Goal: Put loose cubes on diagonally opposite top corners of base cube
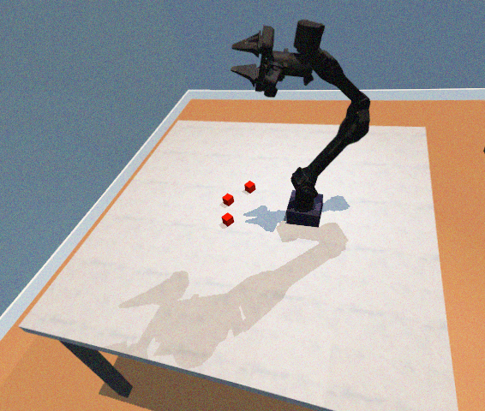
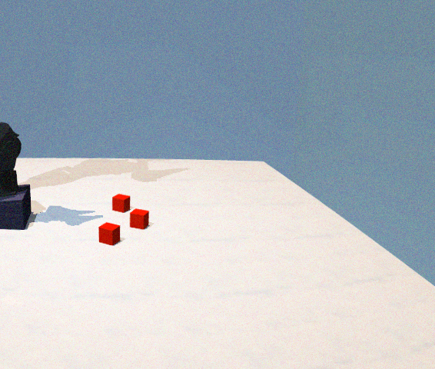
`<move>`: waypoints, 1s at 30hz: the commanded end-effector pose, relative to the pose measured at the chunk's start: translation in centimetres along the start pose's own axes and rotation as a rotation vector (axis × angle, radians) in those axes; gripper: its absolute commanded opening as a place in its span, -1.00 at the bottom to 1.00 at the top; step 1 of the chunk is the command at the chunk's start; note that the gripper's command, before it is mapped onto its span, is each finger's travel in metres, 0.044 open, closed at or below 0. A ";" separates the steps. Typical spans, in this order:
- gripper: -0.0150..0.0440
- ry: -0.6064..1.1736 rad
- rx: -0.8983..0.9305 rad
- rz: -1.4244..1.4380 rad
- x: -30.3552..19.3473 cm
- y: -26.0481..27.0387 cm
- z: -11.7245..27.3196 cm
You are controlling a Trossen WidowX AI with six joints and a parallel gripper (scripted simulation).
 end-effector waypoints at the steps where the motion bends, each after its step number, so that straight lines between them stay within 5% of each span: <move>1: 0.78 0.001 0.007 -0.002 0.1 0.1 -0.2; 5: 0.42 0.017 0.139 -0.047 0.9 2.3 -3.3; 18: 0.41 -0.032 0.730 -0.270 4.7 15.4 -14.2; 30: 0.41 0.063 1.315 -0.565 6.2 30.2 -17.4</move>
Point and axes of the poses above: the point midway between the two fingers, 35 mm back from their tips, its own z axis back along the fingers, its own y axis across the jaws, x = y × z, the point moved 8 cm from there along z, back along the fingers, and after that the axes turned 2 degrees about -z, right-handed, at the moved point
